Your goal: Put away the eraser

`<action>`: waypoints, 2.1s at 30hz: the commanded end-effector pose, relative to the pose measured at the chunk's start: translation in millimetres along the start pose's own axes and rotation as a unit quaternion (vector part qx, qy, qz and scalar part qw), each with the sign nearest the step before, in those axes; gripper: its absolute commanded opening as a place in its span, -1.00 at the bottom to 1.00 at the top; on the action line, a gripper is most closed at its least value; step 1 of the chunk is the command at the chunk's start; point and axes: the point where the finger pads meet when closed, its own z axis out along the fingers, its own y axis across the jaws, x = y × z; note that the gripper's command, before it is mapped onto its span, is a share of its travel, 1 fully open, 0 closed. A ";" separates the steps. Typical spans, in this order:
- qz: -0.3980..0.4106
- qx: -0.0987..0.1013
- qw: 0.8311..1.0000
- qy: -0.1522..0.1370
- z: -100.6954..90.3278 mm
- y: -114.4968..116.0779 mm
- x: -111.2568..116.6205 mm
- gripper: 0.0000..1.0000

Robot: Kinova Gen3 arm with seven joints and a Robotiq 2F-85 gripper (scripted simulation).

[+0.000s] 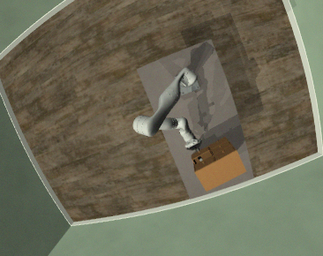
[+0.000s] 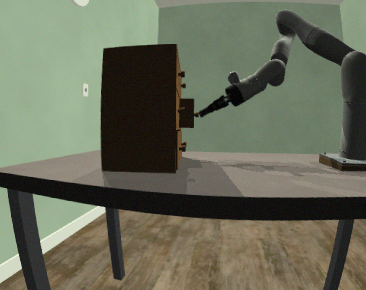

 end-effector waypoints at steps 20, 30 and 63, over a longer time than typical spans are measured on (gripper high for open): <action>-0.003 0.002 1.000 0.002 25.6 -2.8 16.0 -1.00; -0.003 0.002 1.000 0.002 33.0 -2.9 20.3 -1.00; -0.003 0.002 1.000 0.002 36.4 -2.9 22.2 -1.00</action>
